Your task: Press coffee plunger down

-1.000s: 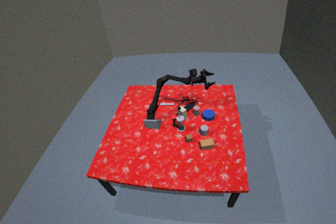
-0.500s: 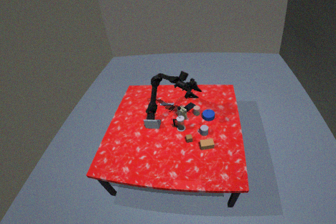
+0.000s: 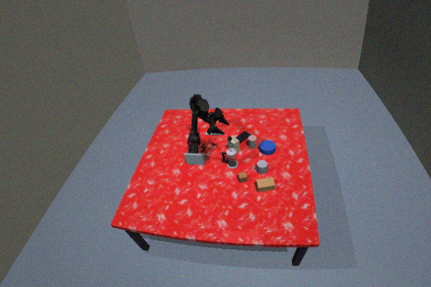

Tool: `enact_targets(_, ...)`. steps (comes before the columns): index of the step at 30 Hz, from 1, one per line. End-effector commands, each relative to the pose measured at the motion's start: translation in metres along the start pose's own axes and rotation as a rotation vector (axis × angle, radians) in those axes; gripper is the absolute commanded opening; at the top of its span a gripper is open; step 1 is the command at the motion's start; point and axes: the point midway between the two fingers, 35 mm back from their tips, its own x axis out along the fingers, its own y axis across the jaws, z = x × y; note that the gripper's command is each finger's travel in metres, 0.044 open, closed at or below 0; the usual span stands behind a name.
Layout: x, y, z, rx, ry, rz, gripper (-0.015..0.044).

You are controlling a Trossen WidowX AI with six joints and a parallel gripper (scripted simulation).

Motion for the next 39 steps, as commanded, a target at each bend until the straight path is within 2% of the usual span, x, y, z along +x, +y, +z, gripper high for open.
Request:
enact_targets(1,-0.010,0.004,-0.017,-0.004,-0.026,0.043,0.0440)
enact_targets(9,0.017,0.005,-0.061,-0.004,-0.027,0.043,0.0440)
enact_targets(39,0.056,0.007,-0.060,-0.004,-0.029,0.043,0.0440)
